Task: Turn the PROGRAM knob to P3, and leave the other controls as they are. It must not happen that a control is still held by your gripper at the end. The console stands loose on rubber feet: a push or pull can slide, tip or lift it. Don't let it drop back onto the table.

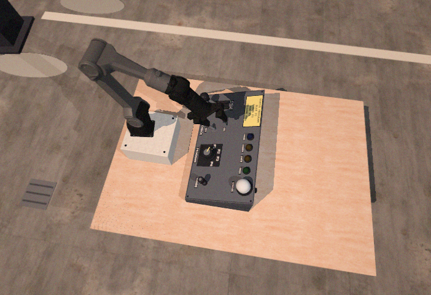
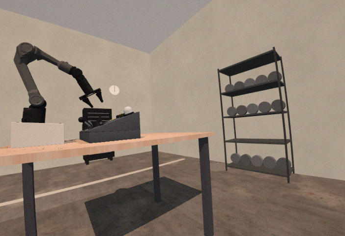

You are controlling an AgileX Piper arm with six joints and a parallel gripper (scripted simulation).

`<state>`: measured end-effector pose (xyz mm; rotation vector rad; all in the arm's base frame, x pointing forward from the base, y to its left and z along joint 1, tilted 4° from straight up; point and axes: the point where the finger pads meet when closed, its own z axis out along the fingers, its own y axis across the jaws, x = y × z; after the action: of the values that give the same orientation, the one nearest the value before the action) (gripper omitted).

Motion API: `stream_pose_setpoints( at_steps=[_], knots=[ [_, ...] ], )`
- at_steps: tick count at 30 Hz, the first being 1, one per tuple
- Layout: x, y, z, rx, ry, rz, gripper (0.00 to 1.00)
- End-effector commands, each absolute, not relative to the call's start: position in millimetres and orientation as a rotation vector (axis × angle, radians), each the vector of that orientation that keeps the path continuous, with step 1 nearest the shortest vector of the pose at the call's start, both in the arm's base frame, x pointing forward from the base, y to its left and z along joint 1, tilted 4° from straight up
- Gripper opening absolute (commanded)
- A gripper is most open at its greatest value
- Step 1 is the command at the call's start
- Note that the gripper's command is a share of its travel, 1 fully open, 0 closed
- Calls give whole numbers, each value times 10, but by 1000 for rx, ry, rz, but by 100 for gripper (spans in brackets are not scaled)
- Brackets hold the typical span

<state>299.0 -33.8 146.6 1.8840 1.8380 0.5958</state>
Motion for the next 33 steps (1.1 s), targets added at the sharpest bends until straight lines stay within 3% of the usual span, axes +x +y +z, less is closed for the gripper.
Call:
stream_pose_setpoints(
  at_steps=[1,16,26,33],
  knots=[
    [2987,-323,1471,1867,1848,591,100],
    [2498,691,1316,678,2343,4,100],
    [2308,1082,1256,170,2371,-222,100],
    [2278,1137,1248,102,2367,-253,100]
  ],
)
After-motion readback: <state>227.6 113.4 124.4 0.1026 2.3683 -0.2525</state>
